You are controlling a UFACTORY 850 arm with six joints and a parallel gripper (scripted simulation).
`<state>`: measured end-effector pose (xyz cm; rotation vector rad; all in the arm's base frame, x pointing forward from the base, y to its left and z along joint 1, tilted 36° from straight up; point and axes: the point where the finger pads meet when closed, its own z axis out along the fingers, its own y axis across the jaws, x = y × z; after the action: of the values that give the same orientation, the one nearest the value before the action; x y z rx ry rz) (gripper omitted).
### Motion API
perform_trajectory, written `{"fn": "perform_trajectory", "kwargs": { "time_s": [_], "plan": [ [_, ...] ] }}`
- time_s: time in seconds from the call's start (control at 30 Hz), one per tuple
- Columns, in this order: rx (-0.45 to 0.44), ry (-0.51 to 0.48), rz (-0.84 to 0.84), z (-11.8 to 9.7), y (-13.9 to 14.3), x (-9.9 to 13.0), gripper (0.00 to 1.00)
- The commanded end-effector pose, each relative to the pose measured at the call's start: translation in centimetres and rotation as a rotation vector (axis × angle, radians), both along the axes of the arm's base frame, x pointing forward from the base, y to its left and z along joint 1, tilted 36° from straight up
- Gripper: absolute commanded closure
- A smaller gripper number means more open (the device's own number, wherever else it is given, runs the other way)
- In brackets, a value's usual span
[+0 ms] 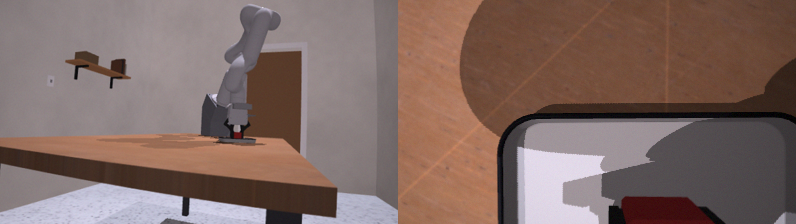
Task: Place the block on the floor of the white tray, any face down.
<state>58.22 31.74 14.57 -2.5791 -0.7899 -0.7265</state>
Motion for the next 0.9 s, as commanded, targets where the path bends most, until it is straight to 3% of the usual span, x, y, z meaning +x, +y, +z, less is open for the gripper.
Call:
{"fn": "perform_trajectory", "kwargs": {
  "time_s": [0.0, 0.87],
  "plan": [
    [0.001, -0.003, -0.001, -0.23, 0.2, 0.24, 1.0],
    [0.001, -0.003, -0.001, -0.4, 0.31, 0.32, 1.0]
  ]
}}
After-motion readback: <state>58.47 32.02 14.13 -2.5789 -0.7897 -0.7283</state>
